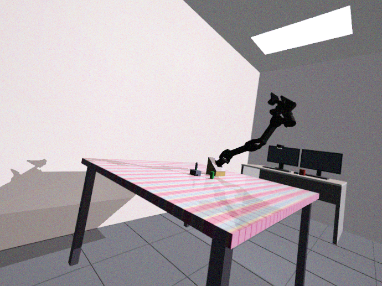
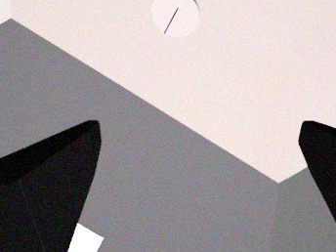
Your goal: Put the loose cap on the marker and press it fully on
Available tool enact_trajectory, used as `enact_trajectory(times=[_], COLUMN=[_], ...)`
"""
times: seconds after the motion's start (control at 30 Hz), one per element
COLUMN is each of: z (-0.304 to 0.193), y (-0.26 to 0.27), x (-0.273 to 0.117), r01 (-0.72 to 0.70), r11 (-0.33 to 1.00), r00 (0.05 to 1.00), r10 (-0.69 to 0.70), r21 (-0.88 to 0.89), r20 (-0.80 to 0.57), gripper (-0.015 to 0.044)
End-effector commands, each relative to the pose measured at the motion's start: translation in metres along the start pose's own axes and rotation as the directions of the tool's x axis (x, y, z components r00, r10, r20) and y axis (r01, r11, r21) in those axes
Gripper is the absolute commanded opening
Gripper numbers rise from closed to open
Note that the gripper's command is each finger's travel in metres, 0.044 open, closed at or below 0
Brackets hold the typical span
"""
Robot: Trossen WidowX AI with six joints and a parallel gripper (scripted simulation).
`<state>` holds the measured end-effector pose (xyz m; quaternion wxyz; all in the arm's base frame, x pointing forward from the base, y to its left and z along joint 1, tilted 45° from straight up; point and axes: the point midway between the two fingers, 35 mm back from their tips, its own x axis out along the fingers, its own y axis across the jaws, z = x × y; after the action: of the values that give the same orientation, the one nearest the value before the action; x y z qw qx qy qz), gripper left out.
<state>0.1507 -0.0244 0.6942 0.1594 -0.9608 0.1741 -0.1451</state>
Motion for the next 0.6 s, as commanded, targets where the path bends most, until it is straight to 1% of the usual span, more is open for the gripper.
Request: enact_trajectory(times=[0.0,0.07,0.17,0.3,0.37,0.4,0.47,0.57], z=[0.0,-0.004,-0.013,-0.024,-0.029,-0.032,-0.032,-0.025], y=[0.001,0.006,0.024,0.06,0.058,0.064,0.087,0.122], x=[0.0,-0.001,-0.002,0.001,0.001,0.002,0.009,0.022], r01=[0.002,0.015,0.058,0.112,0.156,0.175,0.176,0.15], r11=[1.0,0.998,0.969,0.836,0.832,0.803,0.68,0.458], r00=[1.0,1.0,0.998,0.993,0.988,0.985,0.984,0.986], r10=[-0.002,-0.015,-0.056,-0.111,-0.13,-0.139,-0.142,-0.14], r21=[0.007,0.061,0.24,0.537,0.533,0.57,0.711,0.876], r20=[0.0,-0.004,-0.016,-0.034,-0.085,-0.107,-0.108,-0.095], gripper=[0.0374,0.0321,0.0247,0.0247,0.0247,0.0247,0.0247,0.0247])
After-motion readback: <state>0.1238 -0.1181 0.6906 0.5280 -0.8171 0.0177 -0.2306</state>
